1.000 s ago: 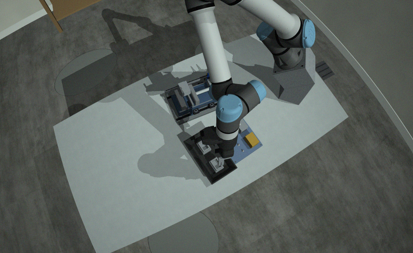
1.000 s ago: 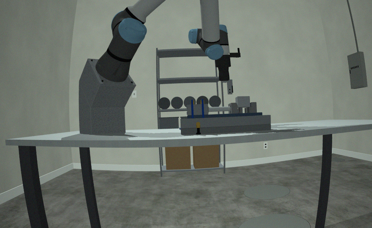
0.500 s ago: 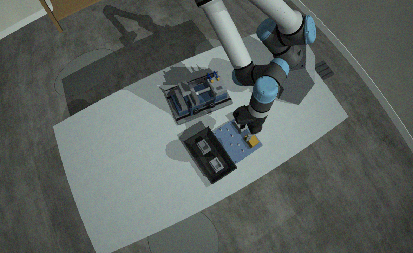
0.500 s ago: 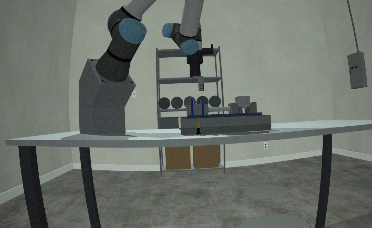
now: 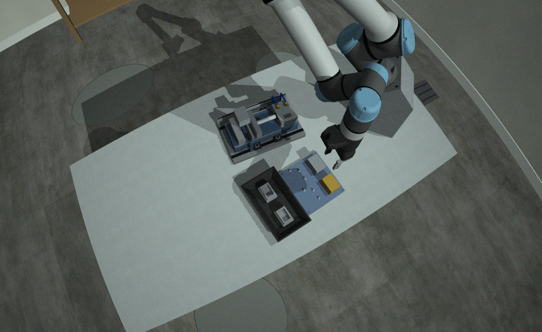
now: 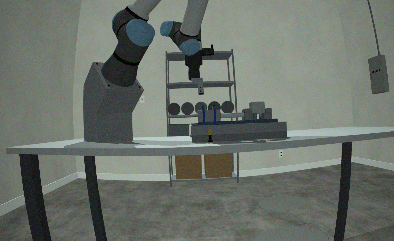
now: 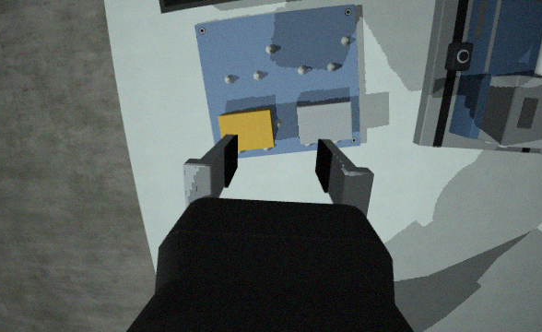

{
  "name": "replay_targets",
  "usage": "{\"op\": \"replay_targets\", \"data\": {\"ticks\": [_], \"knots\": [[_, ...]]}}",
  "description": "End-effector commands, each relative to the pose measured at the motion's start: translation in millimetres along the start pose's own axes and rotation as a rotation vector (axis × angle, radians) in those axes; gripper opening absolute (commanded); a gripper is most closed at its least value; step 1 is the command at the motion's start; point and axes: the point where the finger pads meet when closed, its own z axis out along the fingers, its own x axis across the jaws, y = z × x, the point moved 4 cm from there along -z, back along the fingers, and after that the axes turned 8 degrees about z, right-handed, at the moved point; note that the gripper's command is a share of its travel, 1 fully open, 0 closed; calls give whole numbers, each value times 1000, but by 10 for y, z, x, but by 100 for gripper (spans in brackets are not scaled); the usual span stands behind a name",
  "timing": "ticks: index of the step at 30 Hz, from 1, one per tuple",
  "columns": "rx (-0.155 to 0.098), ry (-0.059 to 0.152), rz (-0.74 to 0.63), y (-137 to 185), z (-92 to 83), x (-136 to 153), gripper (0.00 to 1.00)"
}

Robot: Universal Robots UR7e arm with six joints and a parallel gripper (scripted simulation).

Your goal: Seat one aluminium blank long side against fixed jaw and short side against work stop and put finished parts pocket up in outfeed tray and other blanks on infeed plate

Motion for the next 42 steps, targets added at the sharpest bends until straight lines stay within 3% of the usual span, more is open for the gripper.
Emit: {"op": "replay_targets", "data": {"ticks": [1, 8, 9, 42], "knots": [[2, 4, -4, 33, -10, 28, 100], [3, 6, -6, 47, -12, 40, 100], [3, 6, -6, 47, -12, 40, 0], [3, 6, -6, 47, -12, 40, 0]]}}
